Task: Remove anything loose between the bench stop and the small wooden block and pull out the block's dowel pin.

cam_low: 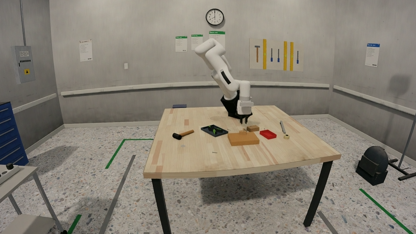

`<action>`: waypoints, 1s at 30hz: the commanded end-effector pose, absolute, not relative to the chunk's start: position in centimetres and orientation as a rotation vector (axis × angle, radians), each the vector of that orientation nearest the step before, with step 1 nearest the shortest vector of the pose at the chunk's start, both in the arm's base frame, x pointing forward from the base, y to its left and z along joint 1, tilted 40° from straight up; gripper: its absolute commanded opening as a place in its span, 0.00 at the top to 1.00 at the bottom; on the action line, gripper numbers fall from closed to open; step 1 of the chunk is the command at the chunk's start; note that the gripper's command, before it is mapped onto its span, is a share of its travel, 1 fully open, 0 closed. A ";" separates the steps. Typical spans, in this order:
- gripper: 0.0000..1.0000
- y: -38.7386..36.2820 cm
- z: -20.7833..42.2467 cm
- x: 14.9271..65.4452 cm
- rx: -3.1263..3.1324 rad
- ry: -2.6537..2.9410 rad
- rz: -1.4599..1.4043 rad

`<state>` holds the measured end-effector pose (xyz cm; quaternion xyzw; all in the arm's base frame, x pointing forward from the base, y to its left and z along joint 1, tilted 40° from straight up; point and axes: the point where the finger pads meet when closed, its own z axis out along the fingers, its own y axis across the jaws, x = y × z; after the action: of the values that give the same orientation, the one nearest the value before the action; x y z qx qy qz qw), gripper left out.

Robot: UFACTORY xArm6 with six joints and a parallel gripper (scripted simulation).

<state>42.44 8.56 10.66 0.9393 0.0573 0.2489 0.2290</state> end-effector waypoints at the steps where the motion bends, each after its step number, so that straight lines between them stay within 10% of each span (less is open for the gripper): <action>1: 0.72 8.4 10.3 42.8 2.586 0.158 0.689; 30: 0.72 7.6 8.8 43.8 2.586 0.158 0.689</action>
<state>43.66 7.57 8.83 0.9393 0.0573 0.2489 0.2290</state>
